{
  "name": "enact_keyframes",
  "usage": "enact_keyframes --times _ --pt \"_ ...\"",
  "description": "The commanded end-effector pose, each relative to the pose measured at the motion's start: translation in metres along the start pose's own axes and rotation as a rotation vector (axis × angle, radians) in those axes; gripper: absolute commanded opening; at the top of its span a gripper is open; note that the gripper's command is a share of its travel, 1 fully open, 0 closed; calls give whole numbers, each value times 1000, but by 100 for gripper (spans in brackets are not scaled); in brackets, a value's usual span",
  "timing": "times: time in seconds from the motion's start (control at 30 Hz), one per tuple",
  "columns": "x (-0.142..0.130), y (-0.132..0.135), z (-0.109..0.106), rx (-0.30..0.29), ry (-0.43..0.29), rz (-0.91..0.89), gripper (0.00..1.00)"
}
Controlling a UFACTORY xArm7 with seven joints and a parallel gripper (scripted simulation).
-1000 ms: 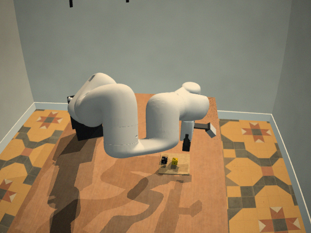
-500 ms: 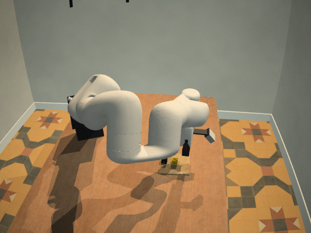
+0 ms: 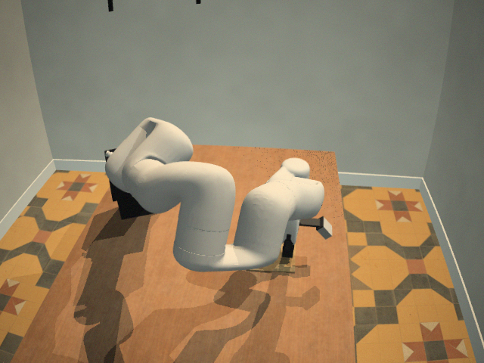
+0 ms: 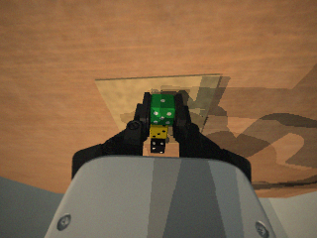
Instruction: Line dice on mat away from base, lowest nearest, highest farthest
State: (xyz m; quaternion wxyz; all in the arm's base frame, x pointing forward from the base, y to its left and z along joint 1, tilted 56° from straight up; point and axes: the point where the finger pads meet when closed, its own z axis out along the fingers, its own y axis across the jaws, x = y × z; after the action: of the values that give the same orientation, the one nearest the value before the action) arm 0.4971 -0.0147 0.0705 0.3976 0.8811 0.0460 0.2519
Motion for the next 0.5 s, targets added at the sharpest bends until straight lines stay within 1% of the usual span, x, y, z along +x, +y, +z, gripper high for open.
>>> enact_keyframes --times 0.0,0.47 --pt "2 -2 6 3 5 0 21" --pt "2 -2 9 3 5 -1 21"
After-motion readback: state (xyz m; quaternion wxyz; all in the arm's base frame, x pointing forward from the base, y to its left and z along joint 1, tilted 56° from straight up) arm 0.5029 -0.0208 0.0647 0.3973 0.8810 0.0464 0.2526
